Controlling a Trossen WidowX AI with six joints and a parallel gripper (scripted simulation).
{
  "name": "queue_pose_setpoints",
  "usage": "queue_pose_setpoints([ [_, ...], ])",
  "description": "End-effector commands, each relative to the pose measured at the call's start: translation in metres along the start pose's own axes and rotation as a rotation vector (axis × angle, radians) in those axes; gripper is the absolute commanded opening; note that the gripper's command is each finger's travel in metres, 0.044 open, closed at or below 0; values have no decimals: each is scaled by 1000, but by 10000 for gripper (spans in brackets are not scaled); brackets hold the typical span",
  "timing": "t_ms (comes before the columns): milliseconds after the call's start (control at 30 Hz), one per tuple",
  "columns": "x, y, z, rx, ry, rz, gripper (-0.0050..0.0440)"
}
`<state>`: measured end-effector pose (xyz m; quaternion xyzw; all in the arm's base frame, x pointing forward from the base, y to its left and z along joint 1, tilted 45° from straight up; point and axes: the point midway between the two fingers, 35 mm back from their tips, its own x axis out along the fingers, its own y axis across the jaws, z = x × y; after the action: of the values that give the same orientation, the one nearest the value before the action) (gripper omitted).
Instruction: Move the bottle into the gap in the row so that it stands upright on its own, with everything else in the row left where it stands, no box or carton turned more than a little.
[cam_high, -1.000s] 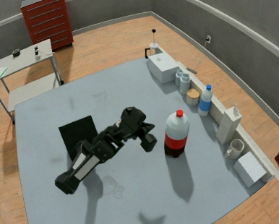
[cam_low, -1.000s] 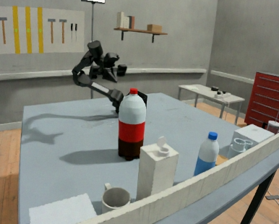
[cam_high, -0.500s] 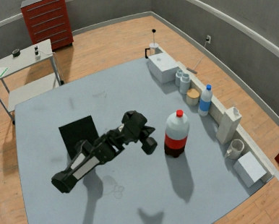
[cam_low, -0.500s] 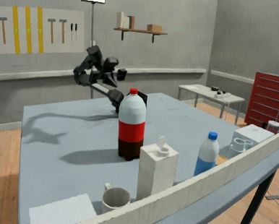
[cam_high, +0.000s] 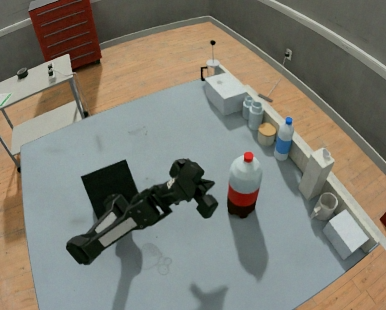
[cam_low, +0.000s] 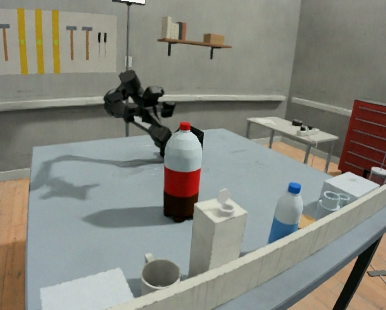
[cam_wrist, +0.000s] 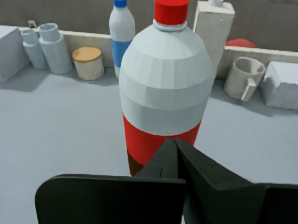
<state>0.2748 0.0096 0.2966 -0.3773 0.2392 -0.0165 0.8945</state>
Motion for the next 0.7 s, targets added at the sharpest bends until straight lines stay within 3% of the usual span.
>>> queue_pose_setpoints([
  [0,2,0,-5,0,-5,2,-50],
  [667,13,-1,-32,0,-12,-4,-50],
])
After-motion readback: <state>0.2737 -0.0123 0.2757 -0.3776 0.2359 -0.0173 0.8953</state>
